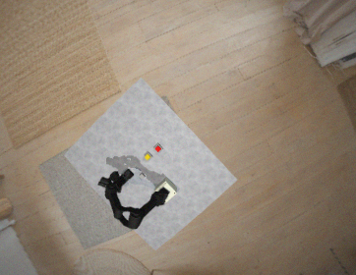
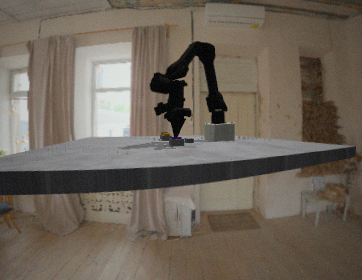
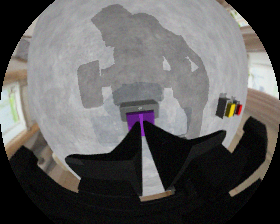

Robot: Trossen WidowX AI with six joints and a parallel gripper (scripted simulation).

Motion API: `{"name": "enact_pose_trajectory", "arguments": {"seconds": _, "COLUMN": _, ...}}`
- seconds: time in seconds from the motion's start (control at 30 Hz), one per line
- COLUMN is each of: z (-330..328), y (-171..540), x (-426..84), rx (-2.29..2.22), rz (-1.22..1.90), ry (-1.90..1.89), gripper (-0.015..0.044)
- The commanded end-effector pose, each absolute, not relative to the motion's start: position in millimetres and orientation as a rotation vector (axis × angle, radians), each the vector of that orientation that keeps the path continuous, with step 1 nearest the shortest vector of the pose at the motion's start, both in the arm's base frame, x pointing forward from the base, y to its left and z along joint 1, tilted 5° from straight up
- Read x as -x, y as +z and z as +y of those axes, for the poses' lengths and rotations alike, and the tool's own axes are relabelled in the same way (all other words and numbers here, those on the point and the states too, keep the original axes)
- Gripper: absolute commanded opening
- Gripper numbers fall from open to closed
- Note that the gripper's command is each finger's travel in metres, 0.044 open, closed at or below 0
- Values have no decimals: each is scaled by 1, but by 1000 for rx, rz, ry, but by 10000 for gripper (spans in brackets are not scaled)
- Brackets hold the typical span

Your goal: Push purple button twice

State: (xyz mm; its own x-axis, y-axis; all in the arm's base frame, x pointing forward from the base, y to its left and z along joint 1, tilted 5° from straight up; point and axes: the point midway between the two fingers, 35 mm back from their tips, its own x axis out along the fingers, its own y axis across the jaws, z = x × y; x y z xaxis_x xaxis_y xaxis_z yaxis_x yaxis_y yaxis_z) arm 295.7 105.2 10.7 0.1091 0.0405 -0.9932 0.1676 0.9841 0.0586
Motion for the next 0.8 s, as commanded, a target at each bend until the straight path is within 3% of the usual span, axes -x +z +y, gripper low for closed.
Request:
{"name": "enact_pose_trajectory", "arguments": {"seconds": 0.0, "z": 106, "y": 9, "x": -294, "rx": -171, "rz": 1467, "ry": -89, "gripper": 20}}
{"name": "enact_pose_trajectory", "arguments": {"seconds": 0.33, "z": 104, "y": 43, "x": -291, "rx": -171, "rz": 1466, "ry": -89, "gripper": 20}}
{"name": "enact_pose_trajectory", "arguments": {"seconds": 0.77, "z": 105, "y": 33, "x": -293, "rx": -171, "rz": 1466, "ry": -89, "gripper": 20}}
